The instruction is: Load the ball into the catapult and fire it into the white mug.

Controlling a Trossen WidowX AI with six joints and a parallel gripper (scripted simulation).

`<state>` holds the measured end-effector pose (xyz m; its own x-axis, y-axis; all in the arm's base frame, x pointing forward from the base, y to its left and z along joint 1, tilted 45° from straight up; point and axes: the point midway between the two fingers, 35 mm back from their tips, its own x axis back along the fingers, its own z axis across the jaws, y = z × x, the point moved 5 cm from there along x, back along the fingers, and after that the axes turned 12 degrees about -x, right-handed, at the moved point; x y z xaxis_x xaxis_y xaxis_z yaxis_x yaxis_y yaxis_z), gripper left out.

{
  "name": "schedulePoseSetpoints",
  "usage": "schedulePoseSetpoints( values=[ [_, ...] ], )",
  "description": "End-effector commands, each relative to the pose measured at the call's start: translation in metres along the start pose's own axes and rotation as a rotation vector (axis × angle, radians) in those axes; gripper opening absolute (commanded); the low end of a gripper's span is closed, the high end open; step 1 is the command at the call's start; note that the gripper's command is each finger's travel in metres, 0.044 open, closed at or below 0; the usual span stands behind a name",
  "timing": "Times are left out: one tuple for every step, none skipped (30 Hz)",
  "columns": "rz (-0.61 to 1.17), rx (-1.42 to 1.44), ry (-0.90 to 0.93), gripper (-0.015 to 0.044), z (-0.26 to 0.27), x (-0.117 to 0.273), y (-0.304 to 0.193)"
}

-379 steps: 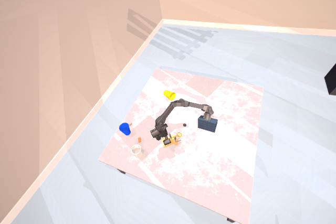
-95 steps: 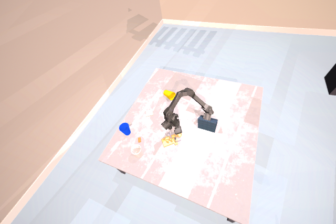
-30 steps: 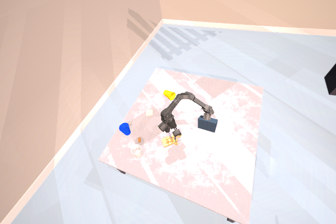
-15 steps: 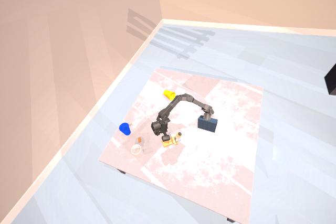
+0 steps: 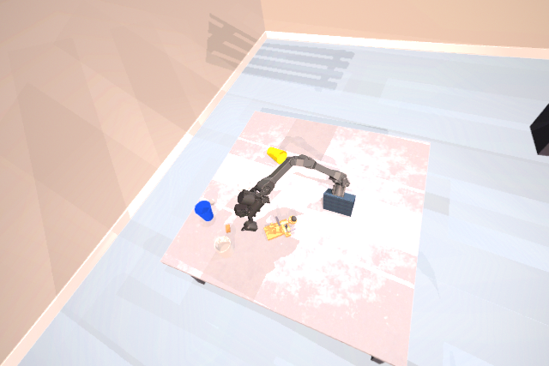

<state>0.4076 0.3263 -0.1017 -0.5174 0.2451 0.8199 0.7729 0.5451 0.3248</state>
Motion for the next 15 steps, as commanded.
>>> schedulePoseSetpoints(
  values=[
    [-0.093, -0.018, -0.015, 0.0440, -0.0037, 0.0025, 0.0167],
    [-0.093, -0.018, -0.015, 0.0440, -0.0037, 0.0025, 0.0167],
    [-0.093, -0.018, -0.015, 0.0440, -0.0037, 0.0025, 0.0167],
    [-0.093, -0.018, -0.015, 0.0440, -0.0037, 0.0025, 0.0167],
    [-0.092, -0.017, -0.014, 0.0440, -0.0027, 0.0021, 0.0170],
    [-0.091, -0.014, -0.011, 0.0440, -0.0004, 0.0008, 0.0178],
    [-0.090, -0.013, -0.010, 0.0440, 0.0006, 0.0004, 0.0181],
    [-0.090, -0.013, -0.010, 0.0440, 0.0006, 0.0004, 0.0181],
    [-0.090, -0.013, -0.010, 0.0440, 0.0006, 0.0004, 0.0181],
    [-0.090, -0.013, -0.010, 0.0440, 0.0006, 0.0004, 0.0181],
    [-0.090, -0.013, -0.010, 0.0440, 0.0006, 0.0004, 0.0181],
    [-0.090, -0.013, -0.010, 0.0440, 0.0006, 0.0004, 0.0181],
    [-0.090, -0.013, -0.010, 0.0440, 0.0006, 0.0004, 0.0181],
    [-0.090, -0.013, -0.010, 0.0440, 0.0006, 0.0004, 0.0181],
    [-0.090, -0.013, -0.010, 0.0440, 0.0006, 0.0004, 0.0181]
  ],
)
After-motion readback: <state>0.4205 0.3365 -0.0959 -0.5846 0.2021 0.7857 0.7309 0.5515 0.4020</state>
